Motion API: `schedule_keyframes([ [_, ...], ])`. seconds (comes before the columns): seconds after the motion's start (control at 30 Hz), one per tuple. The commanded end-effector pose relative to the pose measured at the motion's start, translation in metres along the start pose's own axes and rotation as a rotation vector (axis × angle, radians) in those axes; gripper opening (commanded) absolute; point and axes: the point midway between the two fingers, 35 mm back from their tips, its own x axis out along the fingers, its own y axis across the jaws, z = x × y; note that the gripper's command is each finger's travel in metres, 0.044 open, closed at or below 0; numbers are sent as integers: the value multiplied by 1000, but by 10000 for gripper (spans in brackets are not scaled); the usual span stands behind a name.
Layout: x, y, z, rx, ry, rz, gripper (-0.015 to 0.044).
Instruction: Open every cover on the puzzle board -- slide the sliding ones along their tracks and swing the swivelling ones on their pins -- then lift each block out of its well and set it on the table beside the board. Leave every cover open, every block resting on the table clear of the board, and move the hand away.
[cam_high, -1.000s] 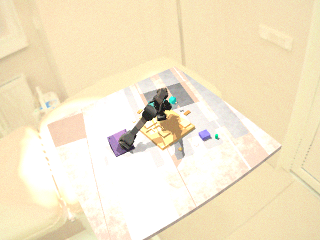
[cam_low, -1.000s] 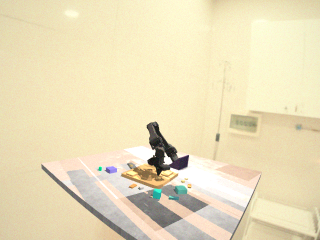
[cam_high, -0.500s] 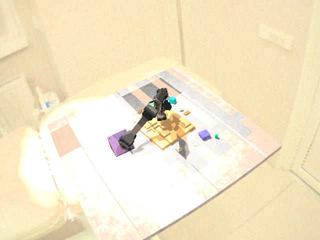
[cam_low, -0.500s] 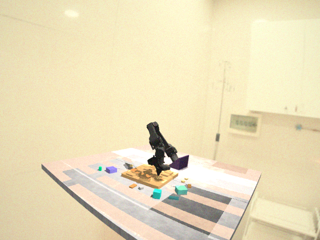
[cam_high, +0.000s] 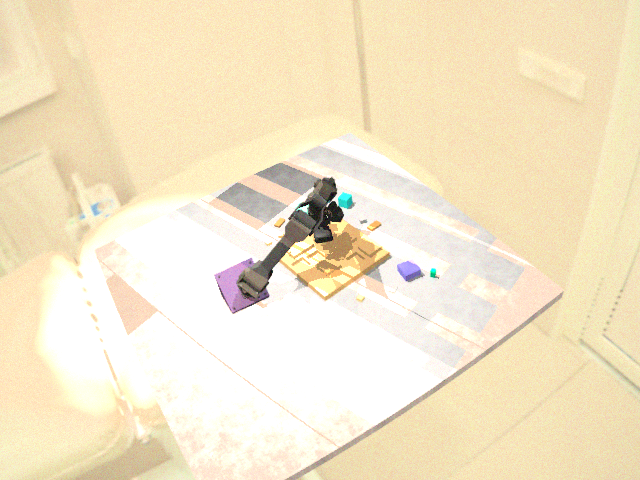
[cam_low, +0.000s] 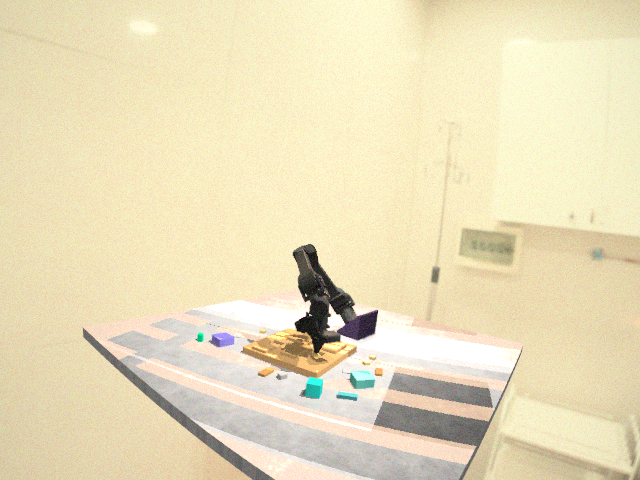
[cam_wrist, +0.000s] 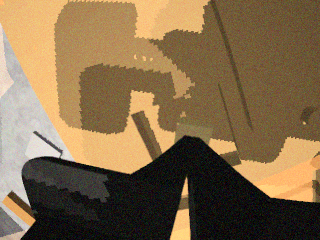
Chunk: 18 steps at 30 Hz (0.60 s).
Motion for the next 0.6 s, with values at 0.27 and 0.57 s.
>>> schedule_keyframes([
  [0.27,1,0,0,-5,-2,-2,0],
  [0.57,3,-1,0,-5,-2,-2,0],
])
